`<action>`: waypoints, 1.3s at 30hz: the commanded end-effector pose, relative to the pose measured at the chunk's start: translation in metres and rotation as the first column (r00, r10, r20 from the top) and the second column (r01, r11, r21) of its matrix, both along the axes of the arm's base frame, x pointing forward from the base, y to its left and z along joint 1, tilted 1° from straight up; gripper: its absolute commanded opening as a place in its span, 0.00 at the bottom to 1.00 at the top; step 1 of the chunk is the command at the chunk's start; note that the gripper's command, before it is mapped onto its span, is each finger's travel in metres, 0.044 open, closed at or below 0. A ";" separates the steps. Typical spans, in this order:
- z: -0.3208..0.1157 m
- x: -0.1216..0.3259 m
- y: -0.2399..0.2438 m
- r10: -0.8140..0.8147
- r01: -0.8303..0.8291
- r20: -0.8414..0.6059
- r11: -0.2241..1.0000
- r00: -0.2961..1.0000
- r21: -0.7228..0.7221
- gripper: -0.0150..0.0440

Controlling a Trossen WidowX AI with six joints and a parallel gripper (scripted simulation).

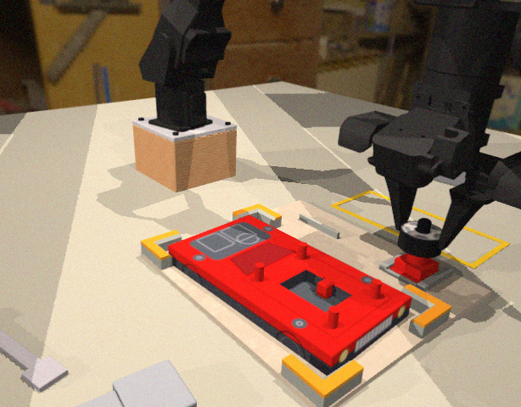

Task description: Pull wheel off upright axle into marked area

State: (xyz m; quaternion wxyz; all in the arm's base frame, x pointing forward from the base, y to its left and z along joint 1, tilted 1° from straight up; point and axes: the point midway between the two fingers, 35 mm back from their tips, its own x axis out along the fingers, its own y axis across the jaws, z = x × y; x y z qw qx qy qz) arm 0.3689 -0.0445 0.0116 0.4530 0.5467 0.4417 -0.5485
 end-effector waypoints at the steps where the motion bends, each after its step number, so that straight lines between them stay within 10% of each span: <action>1: 0.012 -0.002 0.000 0.002 -0.002 0.007 1.000 1.000 0.001 0.25; 39: 0.025 -0.002 0.001 0.004 -0.004 0.011 1.000 1.000 0.002 0.25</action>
